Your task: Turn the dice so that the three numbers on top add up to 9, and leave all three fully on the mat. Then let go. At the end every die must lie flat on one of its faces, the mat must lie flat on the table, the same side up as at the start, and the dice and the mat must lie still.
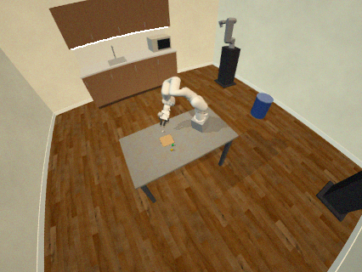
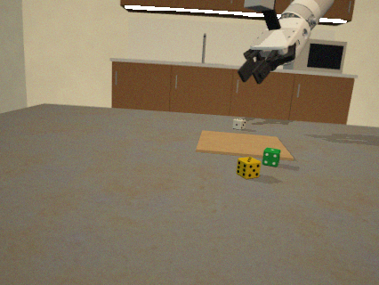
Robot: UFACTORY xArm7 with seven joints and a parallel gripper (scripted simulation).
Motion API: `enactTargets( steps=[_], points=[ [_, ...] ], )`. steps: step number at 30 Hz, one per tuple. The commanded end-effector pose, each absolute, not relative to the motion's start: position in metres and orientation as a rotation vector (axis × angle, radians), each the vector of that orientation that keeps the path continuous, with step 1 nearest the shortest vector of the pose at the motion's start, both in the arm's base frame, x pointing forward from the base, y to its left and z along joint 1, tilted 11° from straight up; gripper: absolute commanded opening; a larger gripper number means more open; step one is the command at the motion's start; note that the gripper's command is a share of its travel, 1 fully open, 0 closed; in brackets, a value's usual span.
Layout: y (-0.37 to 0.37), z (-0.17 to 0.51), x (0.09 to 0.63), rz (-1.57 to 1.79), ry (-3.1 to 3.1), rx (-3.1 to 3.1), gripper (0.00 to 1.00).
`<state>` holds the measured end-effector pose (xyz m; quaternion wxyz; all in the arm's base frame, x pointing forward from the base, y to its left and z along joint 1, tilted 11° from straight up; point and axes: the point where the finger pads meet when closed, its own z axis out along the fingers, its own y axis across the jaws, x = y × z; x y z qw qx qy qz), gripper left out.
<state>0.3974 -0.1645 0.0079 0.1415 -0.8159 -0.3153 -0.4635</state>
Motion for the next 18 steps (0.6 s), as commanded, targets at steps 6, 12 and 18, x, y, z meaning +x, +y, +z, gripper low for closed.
enactTargets(
  steps=[6,12,18],
  points=[
    [-0.158,0.017,0.407,-1.037,-0.978,-2.583,0.36],
    [-0.152,0.021,0.411,-0.875,-1.007,-2.664,0.36],
    [-0.148,0.023,0.413,-0.748,-1.026,-2.725,0.36]
  ],
)
